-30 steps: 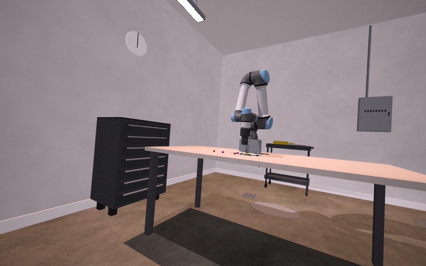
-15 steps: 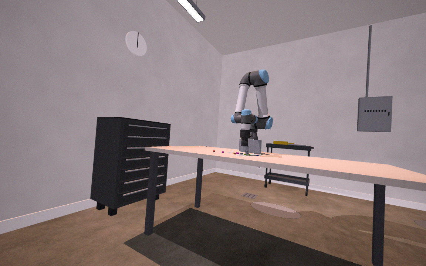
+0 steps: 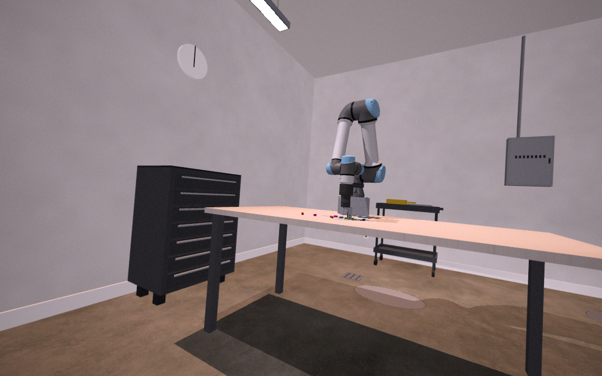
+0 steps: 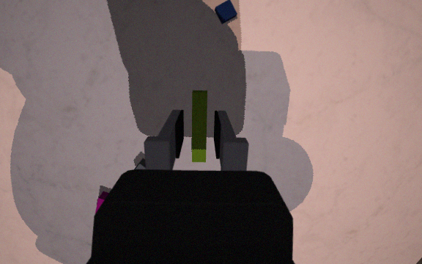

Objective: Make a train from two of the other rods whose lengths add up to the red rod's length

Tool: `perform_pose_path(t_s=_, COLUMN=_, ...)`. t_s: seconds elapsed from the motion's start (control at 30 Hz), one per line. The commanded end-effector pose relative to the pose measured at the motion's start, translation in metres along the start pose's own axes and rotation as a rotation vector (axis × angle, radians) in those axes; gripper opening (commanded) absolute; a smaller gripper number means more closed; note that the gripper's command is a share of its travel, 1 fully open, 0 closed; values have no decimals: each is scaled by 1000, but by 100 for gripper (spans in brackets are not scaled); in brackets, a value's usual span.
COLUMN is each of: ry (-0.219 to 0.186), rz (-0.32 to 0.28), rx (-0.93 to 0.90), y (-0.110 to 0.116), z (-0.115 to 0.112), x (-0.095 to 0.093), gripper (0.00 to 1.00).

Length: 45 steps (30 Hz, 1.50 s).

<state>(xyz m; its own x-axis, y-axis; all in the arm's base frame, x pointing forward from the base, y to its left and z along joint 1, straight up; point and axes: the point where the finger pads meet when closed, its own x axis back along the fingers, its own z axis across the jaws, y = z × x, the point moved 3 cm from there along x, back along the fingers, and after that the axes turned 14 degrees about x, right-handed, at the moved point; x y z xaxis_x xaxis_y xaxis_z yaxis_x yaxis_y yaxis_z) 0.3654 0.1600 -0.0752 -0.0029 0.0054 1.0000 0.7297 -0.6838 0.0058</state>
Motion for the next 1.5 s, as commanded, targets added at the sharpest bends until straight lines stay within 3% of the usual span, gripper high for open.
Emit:
perform_pose_path(t_s=0.0, ry=1, rz=-1, rx=0, y=0, z=0, x=0, gripper=54)
perform_pose_path(t_s=0.83, ry=1, rz=-1, rx=0, y=0, z=0, x=0, gripper=54)
perform_pose_path(t_s=0.87, ry=1, rz=-1, rx=0, y=0, z=0, x=0, gripper=24)
perform_pose_path(t_s=1.47, ry=1, rz=-1, rx=0, y=0, z=0, x=0, gripper=24)
